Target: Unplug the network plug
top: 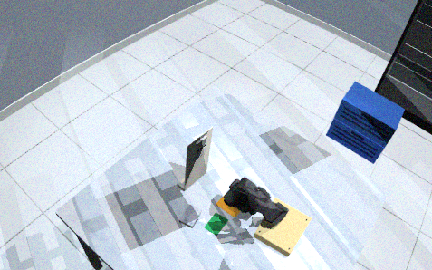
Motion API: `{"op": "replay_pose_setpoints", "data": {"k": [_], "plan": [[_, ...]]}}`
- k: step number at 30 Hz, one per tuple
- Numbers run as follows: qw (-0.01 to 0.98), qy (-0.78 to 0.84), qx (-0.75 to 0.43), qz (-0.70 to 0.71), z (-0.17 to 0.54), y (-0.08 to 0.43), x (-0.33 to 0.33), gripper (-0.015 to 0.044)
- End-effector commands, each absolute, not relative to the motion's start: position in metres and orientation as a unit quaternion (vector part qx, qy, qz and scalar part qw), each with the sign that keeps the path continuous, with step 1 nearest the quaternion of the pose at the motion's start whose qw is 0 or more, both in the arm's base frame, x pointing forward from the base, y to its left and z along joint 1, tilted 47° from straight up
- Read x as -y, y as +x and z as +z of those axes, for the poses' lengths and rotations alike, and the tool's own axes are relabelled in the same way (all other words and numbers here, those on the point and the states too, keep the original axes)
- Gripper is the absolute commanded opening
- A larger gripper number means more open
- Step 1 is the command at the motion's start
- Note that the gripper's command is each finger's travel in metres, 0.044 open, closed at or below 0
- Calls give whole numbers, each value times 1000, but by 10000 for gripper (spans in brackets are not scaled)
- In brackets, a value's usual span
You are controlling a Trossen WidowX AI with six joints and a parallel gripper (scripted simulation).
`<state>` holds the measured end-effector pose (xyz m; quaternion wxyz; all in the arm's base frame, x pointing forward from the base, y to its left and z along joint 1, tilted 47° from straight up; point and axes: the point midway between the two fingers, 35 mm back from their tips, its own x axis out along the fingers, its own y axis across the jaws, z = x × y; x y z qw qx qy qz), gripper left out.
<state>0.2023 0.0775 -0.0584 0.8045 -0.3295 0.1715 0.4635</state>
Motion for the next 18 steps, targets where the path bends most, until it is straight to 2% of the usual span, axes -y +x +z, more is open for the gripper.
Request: {"op": "replay_pose_setpoints", "data": {"k": [1, 18], "plan": [[803, -332, -170, 465, -58, 203, -76, 156], [799, -337, -173, 466, -57, 206, -67, 156]]}}
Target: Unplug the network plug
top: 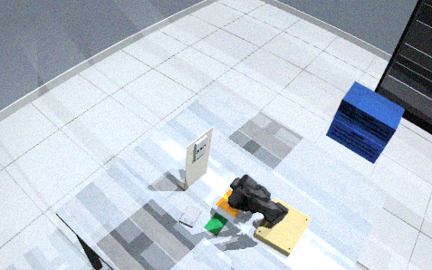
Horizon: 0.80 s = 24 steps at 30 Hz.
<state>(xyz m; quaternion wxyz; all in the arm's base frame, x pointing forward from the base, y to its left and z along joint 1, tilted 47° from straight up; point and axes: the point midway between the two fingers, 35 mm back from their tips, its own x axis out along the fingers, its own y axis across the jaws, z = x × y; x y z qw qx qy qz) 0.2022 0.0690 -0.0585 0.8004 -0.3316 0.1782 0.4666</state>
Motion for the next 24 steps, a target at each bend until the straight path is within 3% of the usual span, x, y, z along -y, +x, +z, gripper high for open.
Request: {"op": "replay_pose_setpoints", "data": {"k": [1, 24], "plan": [[799, -337, -173, 467, -57, 206, -67, 156], [796, -341, -175, 468, -53, 209, -55, 156]]}}
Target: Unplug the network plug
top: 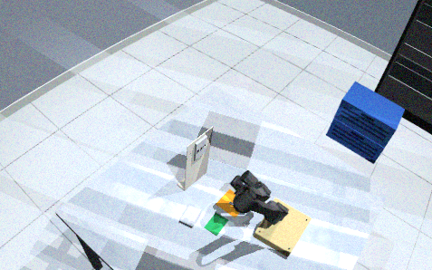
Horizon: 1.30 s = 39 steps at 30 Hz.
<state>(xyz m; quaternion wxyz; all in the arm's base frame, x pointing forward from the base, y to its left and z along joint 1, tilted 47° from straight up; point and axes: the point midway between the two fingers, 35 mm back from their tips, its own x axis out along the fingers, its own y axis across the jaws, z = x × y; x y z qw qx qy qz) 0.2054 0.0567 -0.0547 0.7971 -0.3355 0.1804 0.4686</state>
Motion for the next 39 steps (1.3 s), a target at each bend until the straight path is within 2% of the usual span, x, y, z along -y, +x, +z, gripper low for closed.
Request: {"op": "replay_pose_setpoints", "data": {"k": [1, 39], "plan": [[796, -341, -175, 468, -52, 209, -54, 156], [796, -343, -172, 469, -36, 210, -35, 156]]}}
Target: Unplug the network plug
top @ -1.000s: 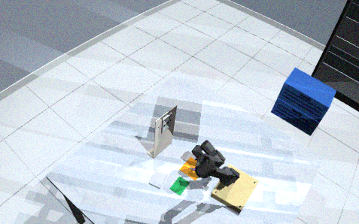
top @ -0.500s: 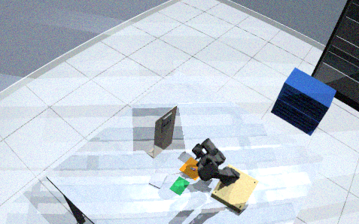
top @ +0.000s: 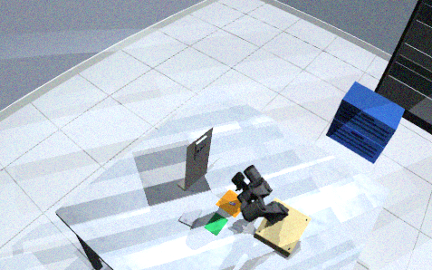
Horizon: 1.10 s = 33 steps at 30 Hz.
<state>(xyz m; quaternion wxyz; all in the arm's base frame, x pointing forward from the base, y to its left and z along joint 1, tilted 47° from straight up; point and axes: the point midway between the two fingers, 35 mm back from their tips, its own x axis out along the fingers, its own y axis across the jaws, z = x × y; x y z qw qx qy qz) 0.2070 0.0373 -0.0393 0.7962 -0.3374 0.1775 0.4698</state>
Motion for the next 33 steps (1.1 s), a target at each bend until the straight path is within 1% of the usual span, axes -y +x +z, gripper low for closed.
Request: {"op": "replay_pose_setpoints", "data": {"k": [1, 33], "plan": [[796, -343, -171, 469, -36, 210, -34, 156], [800, -342, -163, 466, -14, 206, -20, 156]]}}
